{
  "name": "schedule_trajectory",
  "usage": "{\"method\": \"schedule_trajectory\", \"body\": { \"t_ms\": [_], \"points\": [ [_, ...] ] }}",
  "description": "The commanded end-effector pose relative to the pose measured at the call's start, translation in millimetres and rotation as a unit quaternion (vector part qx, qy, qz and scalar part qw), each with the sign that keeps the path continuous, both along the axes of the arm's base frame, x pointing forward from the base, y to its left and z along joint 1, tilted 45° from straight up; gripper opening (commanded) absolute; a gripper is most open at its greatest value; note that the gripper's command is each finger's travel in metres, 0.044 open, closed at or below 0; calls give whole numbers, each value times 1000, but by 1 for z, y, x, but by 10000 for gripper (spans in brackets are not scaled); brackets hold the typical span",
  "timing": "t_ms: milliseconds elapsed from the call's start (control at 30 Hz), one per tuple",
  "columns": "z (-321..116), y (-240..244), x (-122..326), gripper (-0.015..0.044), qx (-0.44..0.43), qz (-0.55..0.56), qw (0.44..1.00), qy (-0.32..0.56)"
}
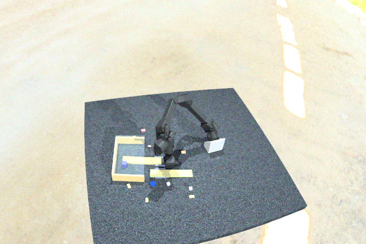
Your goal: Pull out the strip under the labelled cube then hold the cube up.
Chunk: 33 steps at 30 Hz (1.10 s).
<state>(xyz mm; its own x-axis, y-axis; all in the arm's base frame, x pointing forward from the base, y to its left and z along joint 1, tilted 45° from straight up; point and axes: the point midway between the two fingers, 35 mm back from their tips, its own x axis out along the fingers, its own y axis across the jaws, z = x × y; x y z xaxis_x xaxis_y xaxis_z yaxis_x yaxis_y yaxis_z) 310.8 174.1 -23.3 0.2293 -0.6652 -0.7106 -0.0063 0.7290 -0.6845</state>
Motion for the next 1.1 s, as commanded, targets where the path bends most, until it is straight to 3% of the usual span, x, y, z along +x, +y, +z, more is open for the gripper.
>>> {"method": "schedule_trajectory", "body": {
  "t_ms": [0,433,700,1067],
  "points": [
    [2,-5,-15,0,3,2,1000,1],
    [4,-23,-46,0,4,-3,1000,-3],
    [29,1,-55,0,5,-3,1000,-2],
    [30,1,-55,0,5,-3,1000,-2]
  ]
}}
